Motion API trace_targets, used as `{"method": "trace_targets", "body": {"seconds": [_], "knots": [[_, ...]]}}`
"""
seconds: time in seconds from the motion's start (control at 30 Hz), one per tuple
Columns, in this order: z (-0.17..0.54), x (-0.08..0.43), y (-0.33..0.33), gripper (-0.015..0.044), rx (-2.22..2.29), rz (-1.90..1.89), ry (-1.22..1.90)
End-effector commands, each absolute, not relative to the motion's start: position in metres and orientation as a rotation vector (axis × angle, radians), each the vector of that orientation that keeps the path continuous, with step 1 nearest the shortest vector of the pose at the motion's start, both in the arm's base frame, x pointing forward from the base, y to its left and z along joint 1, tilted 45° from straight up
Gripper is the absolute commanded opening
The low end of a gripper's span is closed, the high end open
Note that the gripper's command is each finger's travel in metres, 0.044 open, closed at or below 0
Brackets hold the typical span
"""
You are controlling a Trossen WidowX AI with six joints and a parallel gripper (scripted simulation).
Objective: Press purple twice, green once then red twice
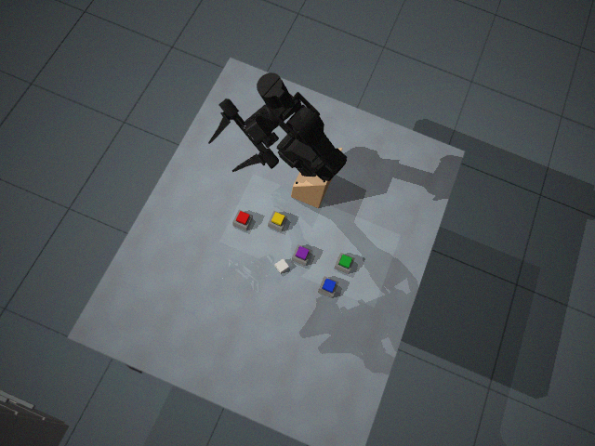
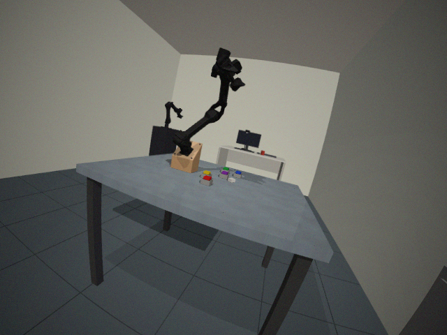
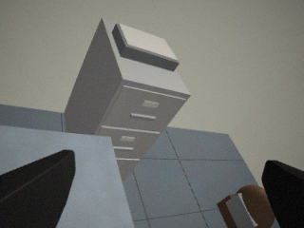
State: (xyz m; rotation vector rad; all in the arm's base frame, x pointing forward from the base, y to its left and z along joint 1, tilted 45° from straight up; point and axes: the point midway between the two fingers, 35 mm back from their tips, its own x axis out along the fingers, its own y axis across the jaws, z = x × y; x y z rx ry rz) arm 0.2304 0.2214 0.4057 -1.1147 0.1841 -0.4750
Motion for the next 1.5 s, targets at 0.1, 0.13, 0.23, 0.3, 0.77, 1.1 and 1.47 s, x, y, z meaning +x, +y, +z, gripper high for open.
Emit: {"method": "trace_targets", "body": {"seconds": [0.1,0.13,0.23,0.3,0.77,1.1,1.47], "knots": [[0.442,0.200,0.180,0.0400,-0.986,-0.554,0.150],[0.453,0.185,0.170,0.0400,-0.914,-0.545,0.122],[0.471,0.157,0.145,0.0400,-0.763,-0.523,0.079],[0.482,0.138,0.118,0.0400,-0.626,-0.499,0.056],[0.437,0.169,-0.077,0.0400,0.248,-0.281,0.328],[0.308,0.276,-0.085,0.0400,0.493,-0.228,0.828],[0.140,0.321,0.014,0.0400,0.252,-0.331,1.379]]}}
